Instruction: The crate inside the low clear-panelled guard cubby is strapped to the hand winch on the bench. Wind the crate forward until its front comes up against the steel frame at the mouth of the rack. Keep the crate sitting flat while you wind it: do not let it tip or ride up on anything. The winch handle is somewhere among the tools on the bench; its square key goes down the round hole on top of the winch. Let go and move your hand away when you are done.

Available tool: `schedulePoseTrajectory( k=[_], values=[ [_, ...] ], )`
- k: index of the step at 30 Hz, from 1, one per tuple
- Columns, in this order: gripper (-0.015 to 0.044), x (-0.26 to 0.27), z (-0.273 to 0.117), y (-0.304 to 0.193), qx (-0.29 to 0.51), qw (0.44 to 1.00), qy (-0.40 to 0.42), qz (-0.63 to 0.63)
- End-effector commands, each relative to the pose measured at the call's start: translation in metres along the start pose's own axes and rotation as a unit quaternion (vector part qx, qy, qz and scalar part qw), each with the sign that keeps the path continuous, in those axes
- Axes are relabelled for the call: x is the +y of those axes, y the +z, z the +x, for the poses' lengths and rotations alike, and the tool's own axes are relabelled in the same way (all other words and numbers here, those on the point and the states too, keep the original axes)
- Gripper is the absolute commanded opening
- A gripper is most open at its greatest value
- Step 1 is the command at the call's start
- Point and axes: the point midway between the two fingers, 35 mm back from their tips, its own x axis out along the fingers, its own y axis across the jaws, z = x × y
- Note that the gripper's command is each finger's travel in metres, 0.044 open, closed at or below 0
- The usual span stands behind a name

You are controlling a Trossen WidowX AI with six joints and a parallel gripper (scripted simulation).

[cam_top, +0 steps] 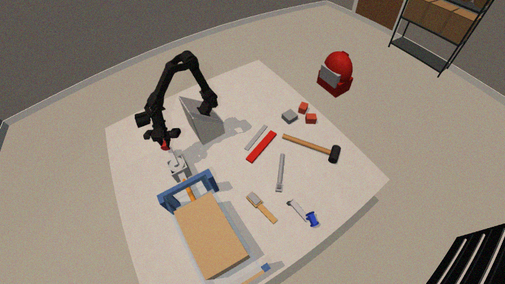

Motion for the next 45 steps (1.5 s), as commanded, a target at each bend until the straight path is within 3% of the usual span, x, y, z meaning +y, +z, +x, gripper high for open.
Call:
schedulePoseTrajectory(
  k=[1, 45],
  values=[
    [0.0, -0.017, 0.005, 0.012, -0.004, 1.0, -0.017, -0.011],
    [0.0, -0.043, 0.03, 0.072, -0.006, 1.0, -0.017, -0.013]
  ],
)
